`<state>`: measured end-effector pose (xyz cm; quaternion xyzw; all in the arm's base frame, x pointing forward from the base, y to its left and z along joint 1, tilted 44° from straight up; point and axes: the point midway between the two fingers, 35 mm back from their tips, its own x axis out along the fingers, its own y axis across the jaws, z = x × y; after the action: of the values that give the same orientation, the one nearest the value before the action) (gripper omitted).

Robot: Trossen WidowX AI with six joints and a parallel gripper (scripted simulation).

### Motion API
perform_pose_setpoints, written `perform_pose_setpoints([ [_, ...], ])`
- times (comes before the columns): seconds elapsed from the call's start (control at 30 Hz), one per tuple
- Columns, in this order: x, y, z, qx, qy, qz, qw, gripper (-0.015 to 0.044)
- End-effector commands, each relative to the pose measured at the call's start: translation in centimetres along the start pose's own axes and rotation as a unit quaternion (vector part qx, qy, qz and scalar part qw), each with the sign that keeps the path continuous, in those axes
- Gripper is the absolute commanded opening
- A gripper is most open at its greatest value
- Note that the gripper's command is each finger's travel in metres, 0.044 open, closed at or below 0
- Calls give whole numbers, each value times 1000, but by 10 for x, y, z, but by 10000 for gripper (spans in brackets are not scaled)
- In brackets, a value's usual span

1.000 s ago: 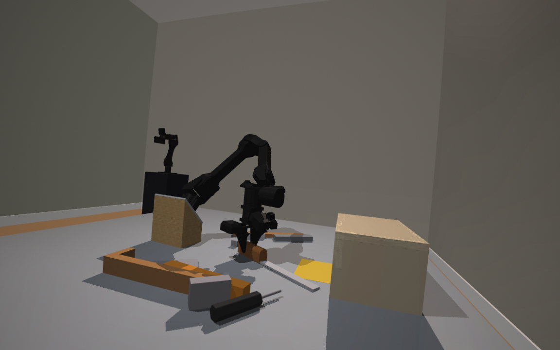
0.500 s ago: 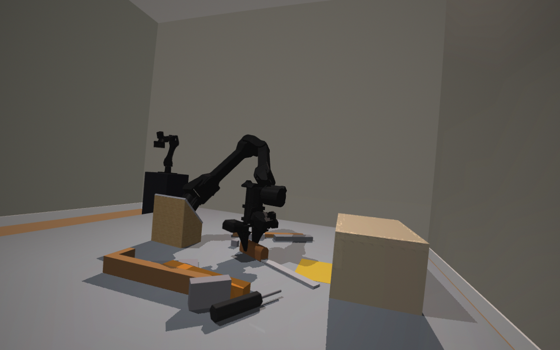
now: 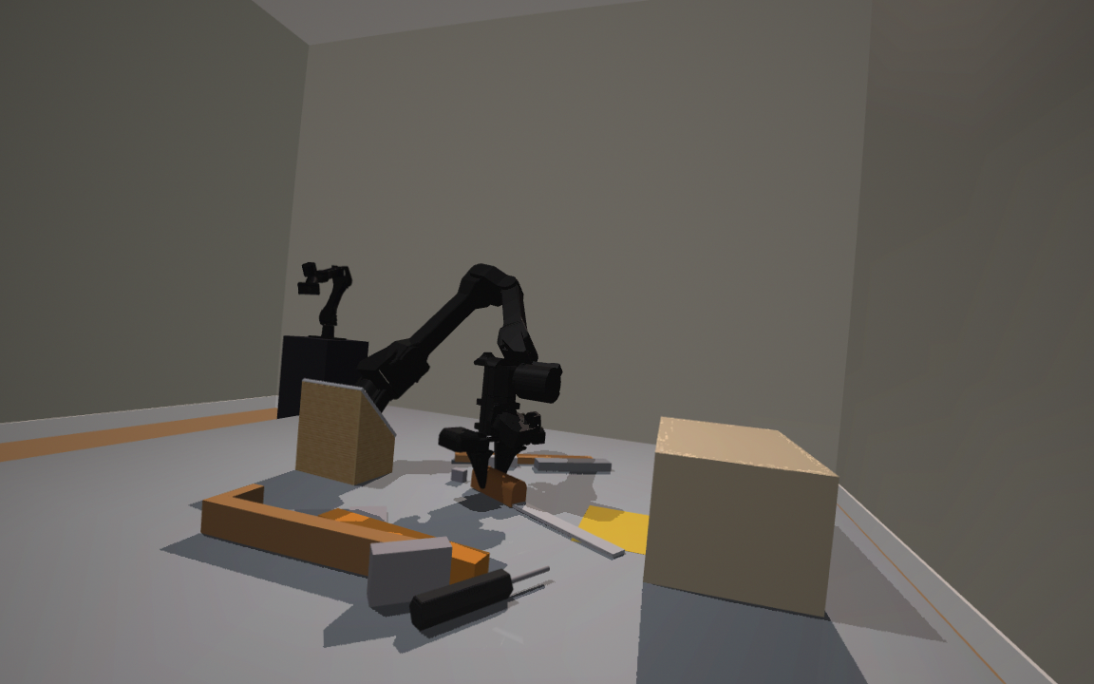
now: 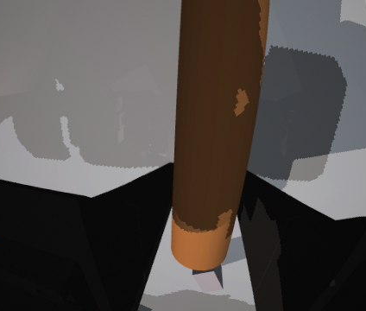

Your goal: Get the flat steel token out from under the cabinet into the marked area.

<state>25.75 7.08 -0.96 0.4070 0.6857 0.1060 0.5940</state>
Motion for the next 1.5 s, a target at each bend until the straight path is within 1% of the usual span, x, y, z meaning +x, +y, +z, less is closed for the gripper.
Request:
perform_pose_setpoints([
  [0.0,-1,4,-3,1,-1,3,1000,0],
  [1.47,-1,44,-32,1,0,4,1000,0],
])
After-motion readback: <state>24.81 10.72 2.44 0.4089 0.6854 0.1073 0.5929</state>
